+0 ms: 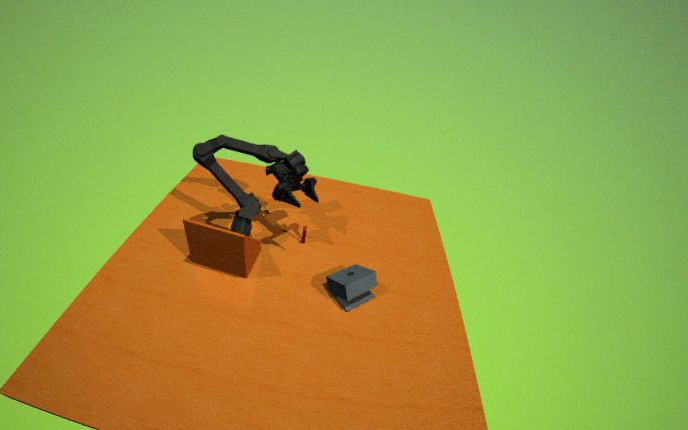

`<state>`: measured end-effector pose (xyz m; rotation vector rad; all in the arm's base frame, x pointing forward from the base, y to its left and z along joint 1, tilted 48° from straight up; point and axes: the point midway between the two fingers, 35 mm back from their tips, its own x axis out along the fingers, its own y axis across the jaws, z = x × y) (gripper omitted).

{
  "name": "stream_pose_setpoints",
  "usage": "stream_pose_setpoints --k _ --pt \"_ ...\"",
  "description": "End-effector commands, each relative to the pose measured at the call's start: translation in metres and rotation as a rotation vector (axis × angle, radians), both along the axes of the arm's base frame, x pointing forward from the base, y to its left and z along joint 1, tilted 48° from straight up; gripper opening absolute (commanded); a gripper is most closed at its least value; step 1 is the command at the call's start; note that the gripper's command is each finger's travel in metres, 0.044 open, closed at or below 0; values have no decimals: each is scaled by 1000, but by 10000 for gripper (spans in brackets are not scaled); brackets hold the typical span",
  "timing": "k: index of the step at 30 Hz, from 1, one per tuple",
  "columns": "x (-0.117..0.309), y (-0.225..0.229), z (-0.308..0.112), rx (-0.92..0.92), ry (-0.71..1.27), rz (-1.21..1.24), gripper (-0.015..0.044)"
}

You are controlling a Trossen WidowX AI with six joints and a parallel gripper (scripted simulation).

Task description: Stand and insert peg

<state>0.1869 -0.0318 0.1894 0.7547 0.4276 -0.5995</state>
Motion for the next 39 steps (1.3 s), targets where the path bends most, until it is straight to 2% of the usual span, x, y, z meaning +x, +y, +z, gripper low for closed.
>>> stream_pose_setpoints --k 1,10,19,30,39 --pt "2 3 -6 -8 95 52 440" --pt "3 12 -30 24 354 195 440" --pt "5 20 -49 131 555 358 440" --pt "4 33 -59 382 714 541 440" --pt "12 40 -55 655 717 670 440"
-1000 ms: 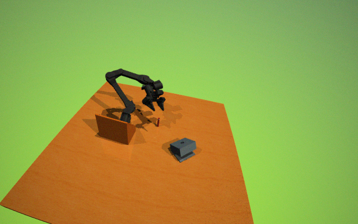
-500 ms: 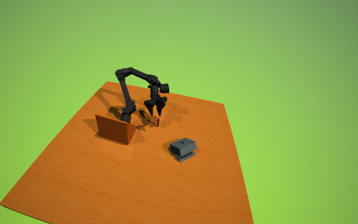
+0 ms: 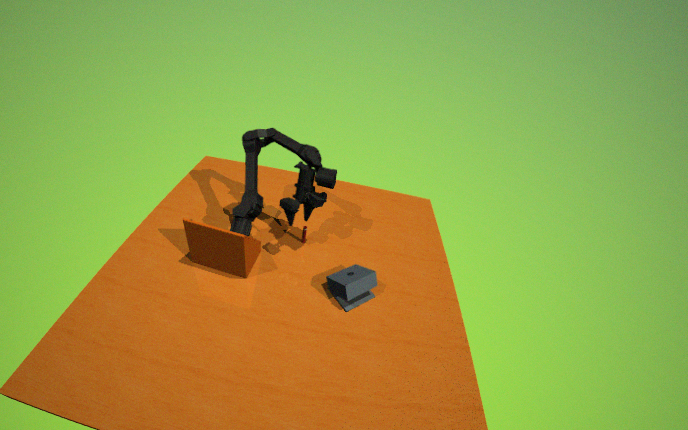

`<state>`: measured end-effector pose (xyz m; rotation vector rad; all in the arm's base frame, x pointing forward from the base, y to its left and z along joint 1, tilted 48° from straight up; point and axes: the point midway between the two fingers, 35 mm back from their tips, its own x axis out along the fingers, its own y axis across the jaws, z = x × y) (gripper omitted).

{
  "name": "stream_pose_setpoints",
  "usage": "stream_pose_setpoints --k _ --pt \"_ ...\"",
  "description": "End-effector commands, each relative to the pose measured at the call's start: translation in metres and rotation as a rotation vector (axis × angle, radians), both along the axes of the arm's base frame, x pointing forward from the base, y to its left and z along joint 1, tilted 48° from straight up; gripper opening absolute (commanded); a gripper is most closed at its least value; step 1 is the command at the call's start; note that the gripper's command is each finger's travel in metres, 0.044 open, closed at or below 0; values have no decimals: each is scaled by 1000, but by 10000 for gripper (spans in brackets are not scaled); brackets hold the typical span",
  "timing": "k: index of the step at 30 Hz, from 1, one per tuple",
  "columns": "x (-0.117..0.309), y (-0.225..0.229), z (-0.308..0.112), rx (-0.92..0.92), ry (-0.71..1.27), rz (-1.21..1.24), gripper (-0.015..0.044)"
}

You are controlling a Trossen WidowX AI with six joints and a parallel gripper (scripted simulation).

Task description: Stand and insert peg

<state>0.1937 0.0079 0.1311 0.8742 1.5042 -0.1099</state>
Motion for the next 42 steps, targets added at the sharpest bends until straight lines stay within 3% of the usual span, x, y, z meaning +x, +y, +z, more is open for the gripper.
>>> stream_pose_setpoints --k 1,10,42 --pt "6 1 5 102 6 4 440" --pt "23 -4 17 351 -13 -35 440" --pt "32 25 -12 344 -44 4 440"
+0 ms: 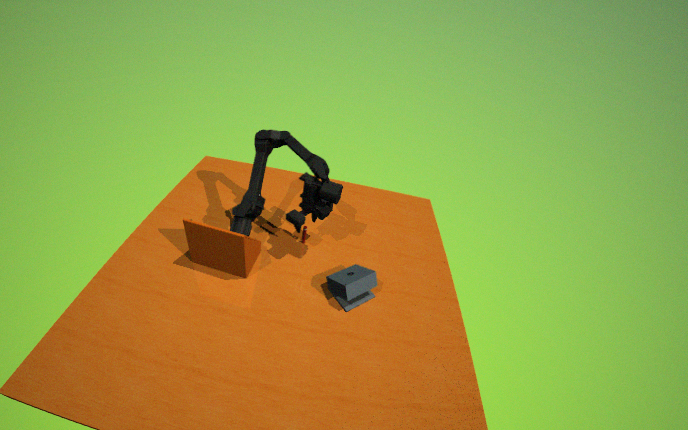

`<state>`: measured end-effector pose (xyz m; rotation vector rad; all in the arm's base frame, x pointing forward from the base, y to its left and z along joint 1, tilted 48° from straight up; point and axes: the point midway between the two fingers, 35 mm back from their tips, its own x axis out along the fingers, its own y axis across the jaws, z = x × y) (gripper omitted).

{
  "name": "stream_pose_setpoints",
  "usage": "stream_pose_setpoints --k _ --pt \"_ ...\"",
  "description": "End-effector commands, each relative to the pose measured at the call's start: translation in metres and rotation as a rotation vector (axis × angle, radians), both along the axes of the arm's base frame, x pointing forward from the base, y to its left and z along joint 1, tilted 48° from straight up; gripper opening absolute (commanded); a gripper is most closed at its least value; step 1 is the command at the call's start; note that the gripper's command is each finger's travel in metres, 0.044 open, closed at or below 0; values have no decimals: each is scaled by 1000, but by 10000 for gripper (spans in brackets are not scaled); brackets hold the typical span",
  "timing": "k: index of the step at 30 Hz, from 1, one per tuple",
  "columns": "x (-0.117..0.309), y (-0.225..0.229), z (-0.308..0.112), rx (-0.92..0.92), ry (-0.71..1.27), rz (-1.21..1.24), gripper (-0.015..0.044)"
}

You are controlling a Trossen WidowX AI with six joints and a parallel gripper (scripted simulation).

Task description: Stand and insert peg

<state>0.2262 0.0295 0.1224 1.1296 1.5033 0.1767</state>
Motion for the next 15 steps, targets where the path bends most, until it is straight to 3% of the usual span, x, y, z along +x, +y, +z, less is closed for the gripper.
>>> stream_pose_setpoints --k 1,15 --pt "0 5 -4 7 6 -4 440" --pt "3 21 -19 8 5 -4 440"
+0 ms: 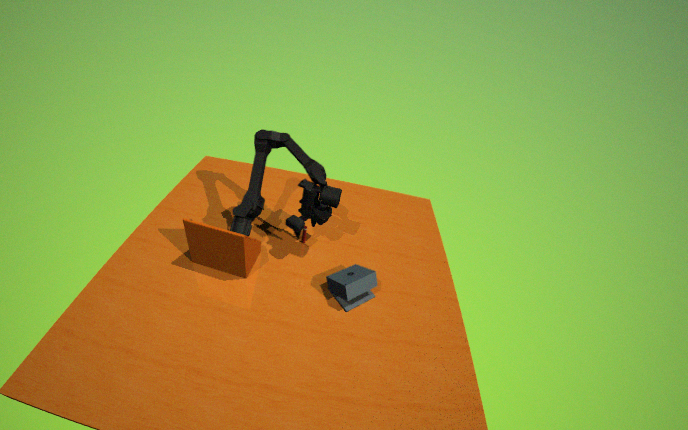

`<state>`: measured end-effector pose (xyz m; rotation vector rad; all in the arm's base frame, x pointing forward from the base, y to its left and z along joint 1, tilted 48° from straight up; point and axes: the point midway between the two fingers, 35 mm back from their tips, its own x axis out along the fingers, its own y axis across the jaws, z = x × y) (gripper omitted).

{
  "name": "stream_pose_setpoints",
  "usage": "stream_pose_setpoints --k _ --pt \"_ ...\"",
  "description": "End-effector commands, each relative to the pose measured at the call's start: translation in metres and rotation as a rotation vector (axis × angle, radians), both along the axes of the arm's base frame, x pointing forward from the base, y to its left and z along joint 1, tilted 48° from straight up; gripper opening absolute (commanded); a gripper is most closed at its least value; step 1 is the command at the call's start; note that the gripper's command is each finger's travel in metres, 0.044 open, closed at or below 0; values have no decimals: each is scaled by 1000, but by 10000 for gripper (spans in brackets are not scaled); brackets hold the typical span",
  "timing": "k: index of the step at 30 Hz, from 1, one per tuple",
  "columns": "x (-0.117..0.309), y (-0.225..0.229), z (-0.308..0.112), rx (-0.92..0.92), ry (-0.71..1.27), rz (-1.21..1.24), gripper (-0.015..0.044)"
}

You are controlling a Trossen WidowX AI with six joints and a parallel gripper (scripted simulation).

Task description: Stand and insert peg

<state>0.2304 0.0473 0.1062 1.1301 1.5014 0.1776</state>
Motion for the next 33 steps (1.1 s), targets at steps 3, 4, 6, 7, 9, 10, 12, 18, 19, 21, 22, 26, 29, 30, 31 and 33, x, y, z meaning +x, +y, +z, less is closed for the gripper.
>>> stream_pose_setpoints --k 3,4,6,7,9,10,12,18,19,21,22,26,29,30,31,33 --pt "-1 7 -6 9 7 -4 440" --pt "-1 9 -7 9 6 -4 440" --pt "-1 11 -9 10 6 -3 440" --pt "0 12 -10 11 6 -3 440" --pt "0 15 -12 12 6 -3 440" --pt "0 16 -13 13 6 -3 440" --pt "0 17 -13 13 6 -3 440" --pt "1 14 -11 6 -1 1 282" --pt "1 14 -11 6 -1 1 256" --pt "1 14 -11 6 -1 1 204" --pt "1 14 -11 6 -1 1 177" --pt "1 14 -11 6 -1 1 72" --pt "1 14 -11 6 -1 1 52" --pt "1 14 -11 6 -1 1 46" --pt "1 14 -11 6 -1 1 39" --pt "1 14 -11 6 -1 1 26"
